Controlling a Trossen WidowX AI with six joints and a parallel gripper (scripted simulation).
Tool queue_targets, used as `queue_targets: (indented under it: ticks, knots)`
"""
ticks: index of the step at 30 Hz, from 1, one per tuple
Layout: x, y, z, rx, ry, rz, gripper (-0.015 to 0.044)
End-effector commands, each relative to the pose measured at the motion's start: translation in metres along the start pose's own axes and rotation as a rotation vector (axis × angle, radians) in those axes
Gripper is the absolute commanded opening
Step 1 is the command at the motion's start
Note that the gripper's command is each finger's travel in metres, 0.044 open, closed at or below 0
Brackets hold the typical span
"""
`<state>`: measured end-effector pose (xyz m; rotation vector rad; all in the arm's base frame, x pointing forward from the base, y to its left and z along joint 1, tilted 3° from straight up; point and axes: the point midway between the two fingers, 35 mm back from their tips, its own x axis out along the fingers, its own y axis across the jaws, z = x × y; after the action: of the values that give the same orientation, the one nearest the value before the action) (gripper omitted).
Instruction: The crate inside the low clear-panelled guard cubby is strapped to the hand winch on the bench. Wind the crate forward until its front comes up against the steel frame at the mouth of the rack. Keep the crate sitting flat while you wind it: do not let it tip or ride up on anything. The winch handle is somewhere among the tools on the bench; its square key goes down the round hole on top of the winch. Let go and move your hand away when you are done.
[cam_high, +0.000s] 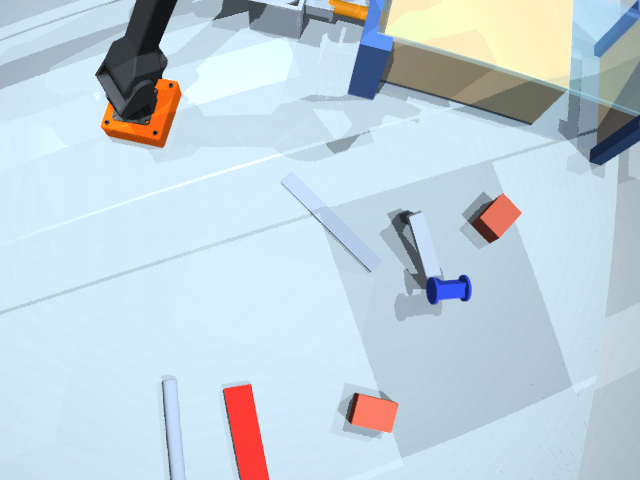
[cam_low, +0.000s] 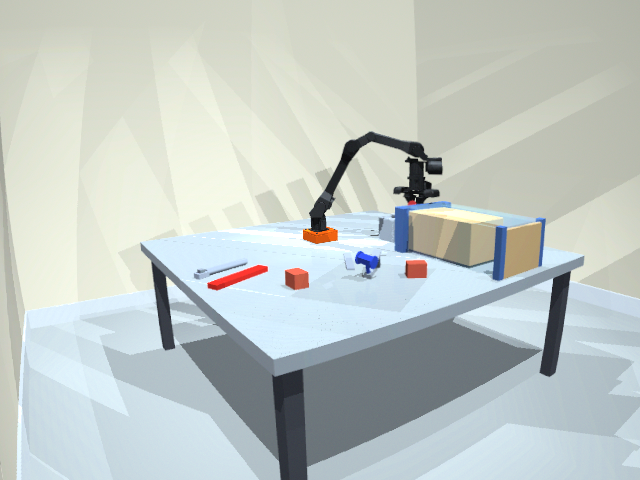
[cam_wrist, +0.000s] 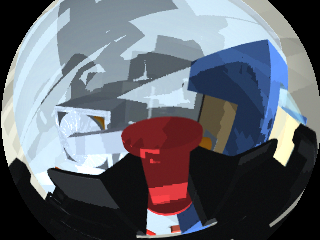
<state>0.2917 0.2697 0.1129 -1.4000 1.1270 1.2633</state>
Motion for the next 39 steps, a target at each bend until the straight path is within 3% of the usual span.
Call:
queue_targets:
  ticks: [1, 39]
  knots:
    - [0.0, 0.004, 0.017, -0.012, -0.024, 0.004, 0.0]
    - [-0.002, 0.025, 0.058, -0.012, -0.027, 0.006, 0.0]
